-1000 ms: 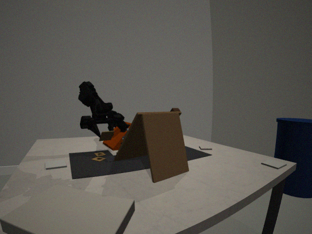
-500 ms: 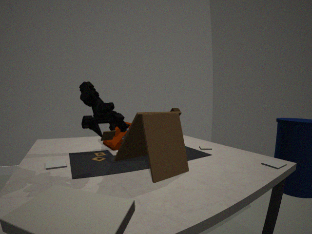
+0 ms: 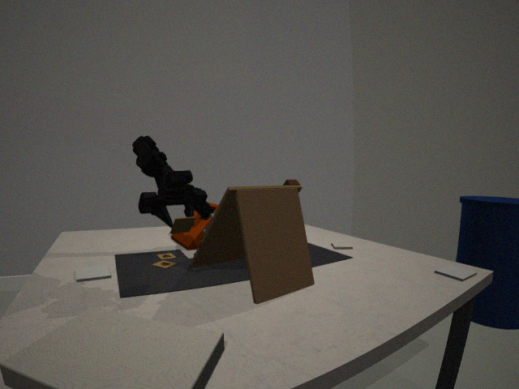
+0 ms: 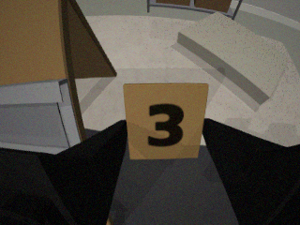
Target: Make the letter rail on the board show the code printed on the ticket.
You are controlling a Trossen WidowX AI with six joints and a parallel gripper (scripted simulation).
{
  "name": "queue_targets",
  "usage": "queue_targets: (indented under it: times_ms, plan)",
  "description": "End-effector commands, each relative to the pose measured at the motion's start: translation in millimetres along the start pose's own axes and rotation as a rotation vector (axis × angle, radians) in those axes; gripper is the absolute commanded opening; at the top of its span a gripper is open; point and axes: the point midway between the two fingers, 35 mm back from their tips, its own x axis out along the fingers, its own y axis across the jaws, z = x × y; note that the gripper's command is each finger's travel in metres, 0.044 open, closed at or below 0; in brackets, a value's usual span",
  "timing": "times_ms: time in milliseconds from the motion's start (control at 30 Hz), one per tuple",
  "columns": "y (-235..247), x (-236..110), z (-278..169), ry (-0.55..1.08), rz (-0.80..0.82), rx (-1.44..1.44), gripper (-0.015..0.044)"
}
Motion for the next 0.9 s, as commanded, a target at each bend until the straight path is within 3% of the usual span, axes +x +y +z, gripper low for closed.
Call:
queue_targets:
  times_ms: [0,867]
  plan:
    - [1.8,-0.4,-0.3,0.0,-0.003,0.006,0.0]
    - [14.9,0.3,-0.4,0.001,-0.002,0.006,0.0]
